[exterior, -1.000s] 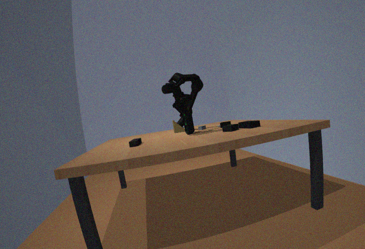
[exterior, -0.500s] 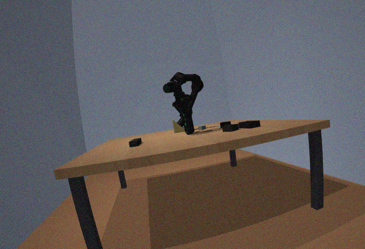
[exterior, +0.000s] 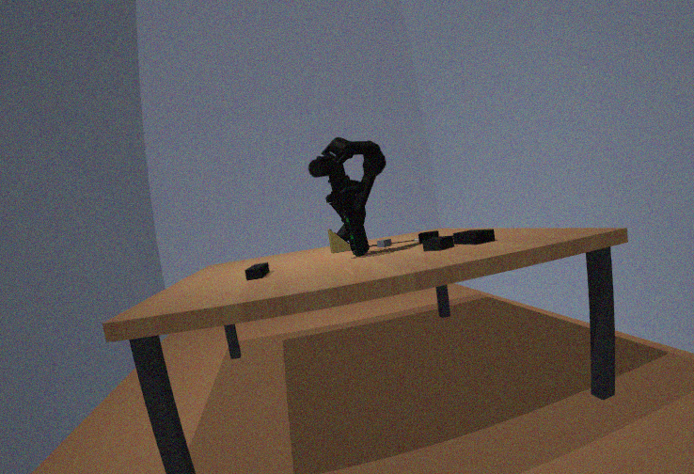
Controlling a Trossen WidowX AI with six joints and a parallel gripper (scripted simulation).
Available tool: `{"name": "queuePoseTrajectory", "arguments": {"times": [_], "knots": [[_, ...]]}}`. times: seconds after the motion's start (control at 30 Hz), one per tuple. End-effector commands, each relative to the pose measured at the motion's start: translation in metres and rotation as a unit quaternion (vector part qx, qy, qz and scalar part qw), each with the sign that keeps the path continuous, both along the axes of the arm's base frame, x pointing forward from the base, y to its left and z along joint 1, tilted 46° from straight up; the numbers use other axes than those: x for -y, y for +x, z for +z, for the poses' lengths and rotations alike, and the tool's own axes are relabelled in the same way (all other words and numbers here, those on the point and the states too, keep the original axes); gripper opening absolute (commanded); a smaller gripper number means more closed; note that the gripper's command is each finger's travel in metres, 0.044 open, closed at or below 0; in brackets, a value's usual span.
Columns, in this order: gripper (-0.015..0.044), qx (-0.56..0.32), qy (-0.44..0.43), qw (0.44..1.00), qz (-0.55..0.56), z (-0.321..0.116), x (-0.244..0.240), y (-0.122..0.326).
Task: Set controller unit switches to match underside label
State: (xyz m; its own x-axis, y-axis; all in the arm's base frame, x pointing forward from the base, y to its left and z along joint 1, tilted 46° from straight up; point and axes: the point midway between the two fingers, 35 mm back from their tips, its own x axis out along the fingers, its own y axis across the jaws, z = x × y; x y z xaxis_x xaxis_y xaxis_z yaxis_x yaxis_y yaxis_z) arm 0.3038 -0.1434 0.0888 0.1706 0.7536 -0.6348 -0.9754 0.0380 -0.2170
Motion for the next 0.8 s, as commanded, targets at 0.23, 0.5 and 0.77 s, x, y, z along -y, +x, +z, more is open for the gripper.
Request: {"name": "queuePoseTrajectory", "arguments": {"times": [0.23,0.5,0.77], "knots": [[0.0337,-0.008,-0.013,1.000,0.000,-0.010,0.007,0.001],[0.0337,-0.008,-0.023,1.000,-0.002,-0.015,0.010,0.002],[0.0337,-0.008,-0.032,0.999,-0.004,-0.020,0.013,0.003]]}}
